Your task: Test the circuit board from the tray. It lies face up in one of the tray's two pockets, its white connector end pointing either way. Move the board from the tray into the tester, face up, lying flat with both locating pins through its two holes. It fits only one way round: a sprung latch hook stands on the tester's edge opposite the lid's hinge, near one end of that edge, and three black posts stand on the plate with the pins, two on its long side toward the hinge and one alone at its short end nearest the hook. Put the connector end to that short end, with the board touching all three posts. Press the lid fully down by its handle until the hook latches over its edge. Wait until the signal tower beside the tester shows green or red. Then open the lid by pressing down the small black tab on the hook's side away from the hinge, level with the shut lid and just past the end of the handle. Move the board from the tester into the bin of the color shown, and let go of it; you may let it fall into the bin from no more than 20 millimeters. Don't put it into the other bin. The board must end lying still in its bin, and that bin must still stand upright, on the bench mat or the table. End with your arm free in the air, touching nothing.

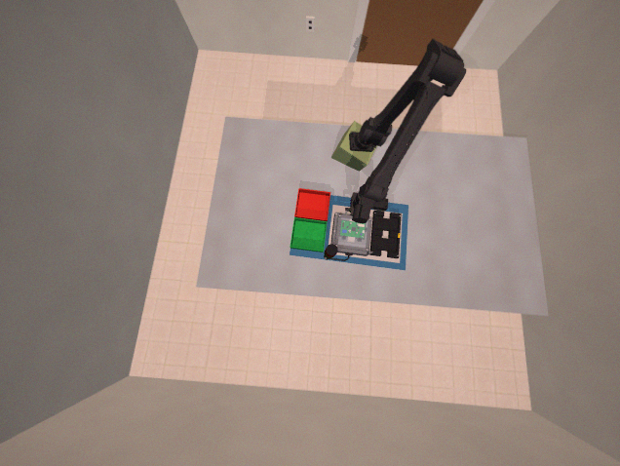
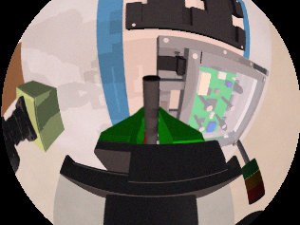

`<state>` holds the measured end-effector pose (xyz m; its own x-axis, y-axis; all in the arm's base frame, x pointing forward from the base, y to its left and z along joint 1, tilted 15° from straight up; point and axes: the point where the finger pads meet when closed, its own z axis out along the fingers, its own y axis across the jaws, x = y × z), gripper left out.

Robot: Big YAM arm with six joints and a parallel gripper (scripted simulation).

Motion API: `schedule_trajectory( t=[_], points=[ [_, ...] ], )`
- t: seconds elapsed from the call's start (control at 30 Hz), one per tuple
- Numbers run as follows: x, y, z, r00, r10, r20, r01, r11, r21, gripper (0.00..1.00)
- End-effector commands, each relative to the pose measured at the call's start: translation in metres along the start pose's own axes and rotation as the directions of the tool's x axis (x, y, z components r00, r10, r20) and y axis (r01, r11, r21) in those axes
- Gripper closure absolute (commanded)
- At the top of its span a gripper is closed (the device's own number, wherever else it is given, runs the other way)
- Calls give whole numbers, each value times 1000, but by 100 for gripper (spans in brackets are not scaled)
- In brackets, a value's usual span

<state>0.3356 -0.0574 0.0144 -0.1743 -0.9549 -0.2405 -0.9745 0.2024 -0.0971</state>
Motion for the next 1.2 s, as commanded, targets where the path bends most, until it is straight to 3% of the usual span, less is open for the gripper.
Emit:
schedule_trajectory(
  t=[0.0, 1.17],
  points=[
    [-3, -1, 15, 1000, -2, 5, 3, 1000, -5, 100],
    [-3, -1, 18, 1000, -2, 5, 3, 1000, -5, 100]
  ],
)
